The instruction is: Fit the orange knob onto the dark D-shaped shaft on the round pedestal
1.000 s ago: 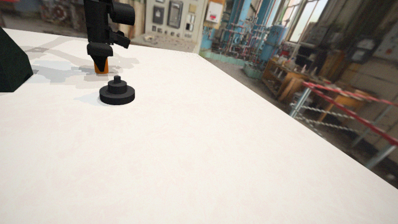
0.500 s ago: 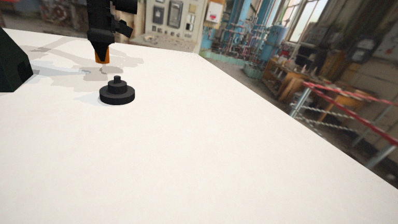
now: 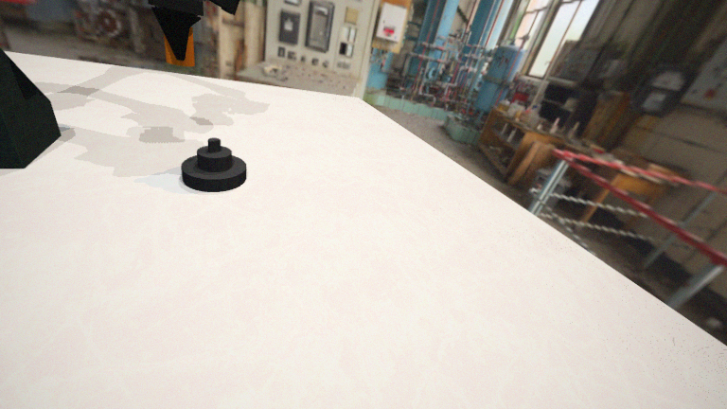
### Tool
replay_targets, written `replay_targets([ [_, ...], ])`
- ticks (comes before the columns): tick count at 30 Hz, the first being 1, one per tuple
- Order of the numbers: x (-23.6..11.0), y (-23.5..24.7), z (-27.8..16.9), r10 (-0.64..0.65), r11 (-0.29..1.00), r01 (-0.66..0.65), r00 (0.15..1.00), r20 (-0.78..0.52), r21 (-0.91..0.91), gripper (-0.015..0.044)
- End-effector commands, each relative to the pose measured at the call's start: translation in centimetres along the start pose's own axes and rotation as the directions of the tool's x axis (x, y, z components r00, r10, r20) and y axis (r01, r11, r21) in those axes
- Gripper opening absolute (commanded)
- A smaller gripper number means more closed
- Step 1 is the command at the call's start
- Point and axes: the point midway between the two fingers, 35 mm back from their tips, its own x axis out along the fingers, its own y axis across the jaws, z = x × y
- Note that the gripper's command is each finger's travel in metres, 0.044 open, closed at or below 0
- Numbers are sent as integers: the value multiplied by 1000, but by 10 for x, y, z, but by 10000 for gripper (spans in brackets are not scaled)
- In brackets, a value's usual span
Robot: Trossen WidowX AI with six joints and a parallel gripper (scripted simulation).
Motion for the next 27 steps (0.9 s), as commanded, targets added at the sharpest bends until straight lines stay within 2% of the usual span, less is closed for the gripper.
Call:
replay_targets([
  [1, -16, 3, -2, 1, 1000, -1, 1000, 7, -10, 0],
  [27, -4, -61, 21, -9, 1000, 9, 1000, 3, -1, 0],
])
